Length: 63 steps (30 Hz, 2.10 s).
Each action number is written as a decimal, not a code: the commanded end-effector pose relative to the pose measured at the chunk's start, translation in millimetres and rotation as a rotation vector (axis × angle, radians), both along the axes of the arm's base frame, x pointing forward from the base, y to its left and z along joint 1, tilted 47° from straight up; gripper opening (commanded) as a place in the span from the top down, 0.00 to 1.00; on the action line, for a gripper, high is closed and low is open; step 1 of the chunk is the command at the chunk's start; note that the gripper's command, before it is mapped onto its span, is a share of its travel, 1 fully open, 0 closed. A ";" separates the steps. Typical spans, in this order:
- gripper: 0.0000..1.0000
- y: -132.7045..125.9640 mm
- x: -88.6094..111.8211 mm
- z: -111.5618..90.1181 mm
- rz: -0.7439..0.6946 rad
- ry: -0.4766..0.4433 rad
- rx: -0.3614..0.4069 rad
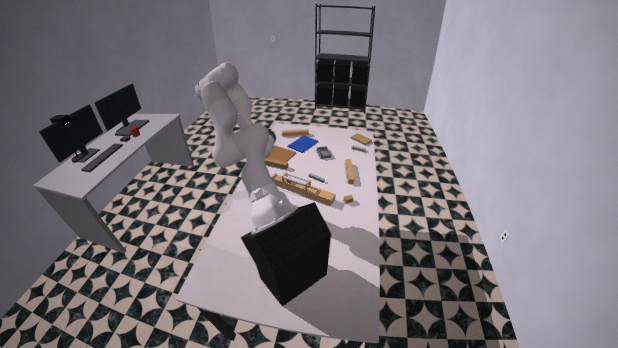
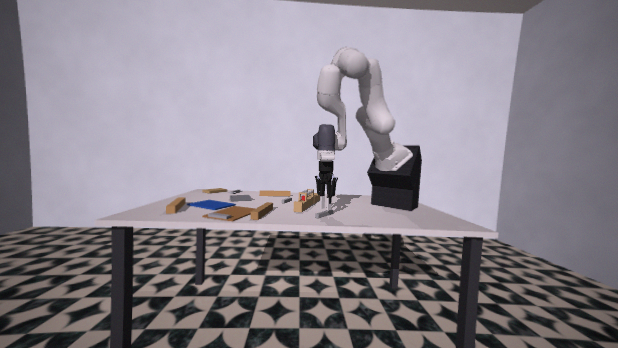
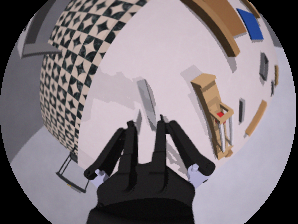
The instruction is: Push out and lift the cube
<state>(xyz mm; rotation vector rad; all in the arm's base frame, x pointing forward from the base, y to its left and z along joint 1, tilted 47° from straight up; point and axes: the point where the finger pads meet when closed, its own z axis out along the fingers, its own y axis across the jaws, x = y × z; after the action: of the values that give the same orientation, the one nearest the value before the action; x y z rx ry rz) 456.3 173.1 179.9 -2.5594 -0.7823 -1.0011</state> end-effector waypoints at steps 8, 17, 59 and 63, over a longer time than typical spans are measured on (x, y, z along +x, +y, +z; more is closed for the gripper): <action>0.77 6.1 10.8 -7.9 0.050 -0.088 -0.029; 0.77 11.6 18.0 -16.4 0.050 -0.088 -0.029; 1.00 12.0 18.4 -16.9 0.050 -0.088 -0.029; 1.00 12.0 18.4 -16.9 0.050 -0.088 -0.029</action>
<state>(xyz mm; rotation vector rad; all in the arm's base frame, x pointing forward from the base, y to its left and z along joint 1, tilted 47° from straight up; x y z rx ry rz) 475.8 184.4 164.1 -2.5250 -0.8721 -1.0989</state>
